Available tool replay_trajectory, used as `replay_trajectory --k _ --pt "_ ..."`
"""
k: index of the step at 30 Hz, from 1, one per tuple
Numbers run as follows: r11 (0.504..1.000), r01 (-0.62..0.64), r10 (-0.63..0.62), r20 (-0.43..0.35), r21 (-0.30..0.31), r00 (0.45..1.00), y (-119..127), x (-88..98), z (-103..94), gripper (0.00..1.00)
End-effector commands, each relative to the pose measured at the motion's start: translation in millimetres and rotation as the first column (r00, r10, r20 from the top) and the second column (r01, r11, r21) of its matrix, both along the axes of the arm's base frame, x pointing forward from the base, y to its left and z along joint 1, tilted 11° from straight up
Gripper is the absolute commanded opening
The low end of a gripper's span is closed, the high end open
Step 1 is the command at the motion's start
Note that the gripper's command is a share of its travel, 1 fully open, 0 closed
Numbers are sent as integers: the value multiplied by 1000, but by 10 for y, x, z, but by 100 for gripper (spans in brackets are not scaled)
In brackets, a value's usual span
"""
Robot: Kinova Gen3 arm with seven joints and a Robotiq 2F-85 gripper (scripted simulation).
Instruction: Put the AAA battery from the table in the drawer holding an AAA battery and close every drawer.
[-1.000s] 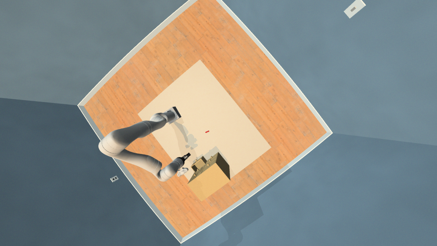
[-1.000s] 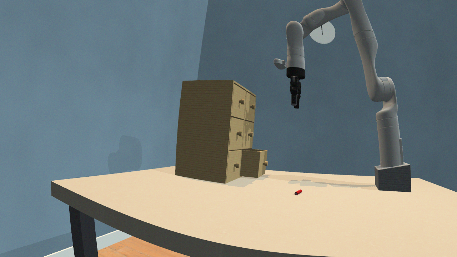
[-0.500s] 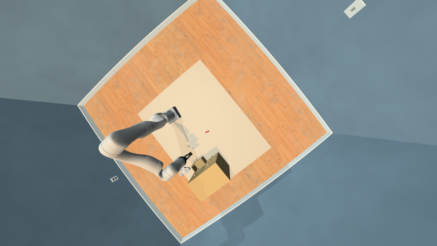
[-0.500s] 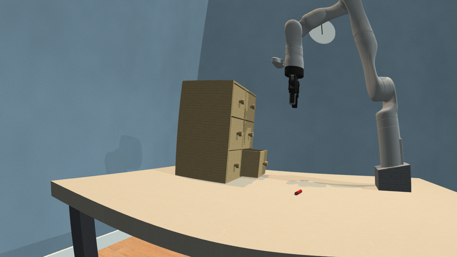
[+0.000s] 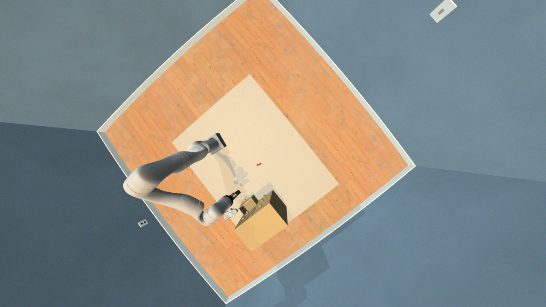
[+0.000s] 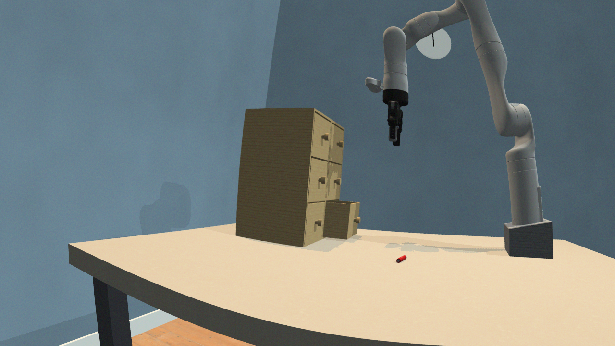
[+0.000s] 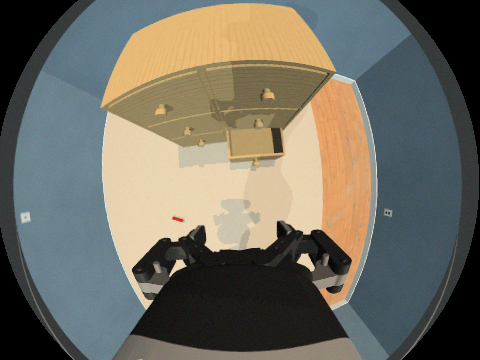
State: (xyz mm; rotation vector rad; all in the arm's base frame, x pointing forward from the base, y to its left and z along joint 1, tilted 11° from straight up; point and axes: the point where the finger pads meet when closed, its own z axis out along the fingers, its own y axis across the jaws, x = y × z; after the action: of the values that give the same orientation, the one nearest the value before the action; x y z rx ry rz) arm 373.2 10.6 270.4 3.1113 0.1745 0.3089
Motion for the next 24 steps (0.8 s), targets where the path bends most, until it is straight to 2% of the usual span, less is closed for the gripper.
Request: replay_trajectory --k 1,24 --pt "1000 5 -5 9 1 1000 6 43 5 100" --pt "993 117 -117 17 23 993 23 193 -96 100"
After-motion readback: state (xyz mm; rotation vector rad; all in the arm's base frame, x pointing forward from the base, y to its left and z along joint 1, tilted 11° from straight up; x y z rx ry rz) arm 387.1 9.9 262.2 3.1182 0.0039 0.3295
